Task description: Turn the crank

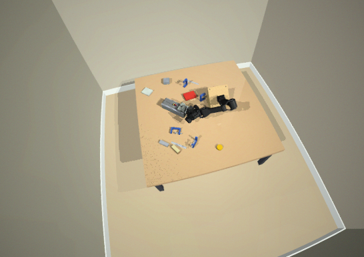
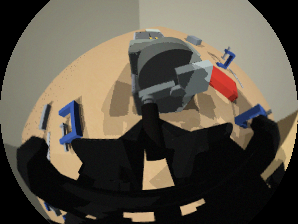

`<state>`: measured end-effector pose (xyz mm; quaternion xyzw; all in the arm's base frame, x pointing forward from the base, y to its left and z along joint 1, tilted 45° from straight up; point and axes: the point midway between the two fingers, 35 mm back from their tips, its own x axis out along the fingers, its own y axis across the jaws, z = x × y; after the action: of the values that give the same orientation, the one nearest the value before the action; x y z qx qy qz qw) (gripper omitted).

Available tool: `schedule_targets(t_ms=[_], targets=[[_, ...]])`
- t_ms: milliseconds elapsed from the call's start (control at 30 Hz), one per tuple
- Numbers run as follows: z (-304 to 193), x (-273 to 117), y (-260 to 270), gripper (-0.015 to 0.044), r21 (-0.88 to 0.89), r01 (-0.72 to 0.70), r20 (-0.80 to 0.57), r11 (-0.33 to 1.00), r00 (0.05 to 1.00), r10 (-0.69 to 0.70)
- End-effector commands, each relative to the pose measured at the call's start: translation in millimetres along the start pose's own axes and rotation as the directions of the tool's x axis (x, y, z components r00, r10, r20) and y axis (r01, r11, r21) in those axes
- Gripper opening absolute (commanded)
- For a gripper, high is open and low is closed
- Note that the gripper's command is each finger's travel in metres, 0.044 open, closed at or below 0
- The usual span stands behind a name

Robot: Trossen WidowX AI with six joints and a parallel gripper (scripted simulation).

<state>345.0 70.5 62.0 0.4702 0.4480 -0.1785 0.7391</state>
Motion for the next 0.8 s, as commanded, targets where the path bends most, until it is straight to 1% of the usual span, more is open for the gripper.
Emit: schedule_targets(t_ms=[0, 767], targets=[[5.9, -6.5, 4.0, 0.0, 0.0, -0.011, 0.012, 1.0, 1.0, 0.011], [22.3, -22.6, -2.7, 0.0, -0.001, -0.01, 0.013, 1.0, 1.0, 0.01]])
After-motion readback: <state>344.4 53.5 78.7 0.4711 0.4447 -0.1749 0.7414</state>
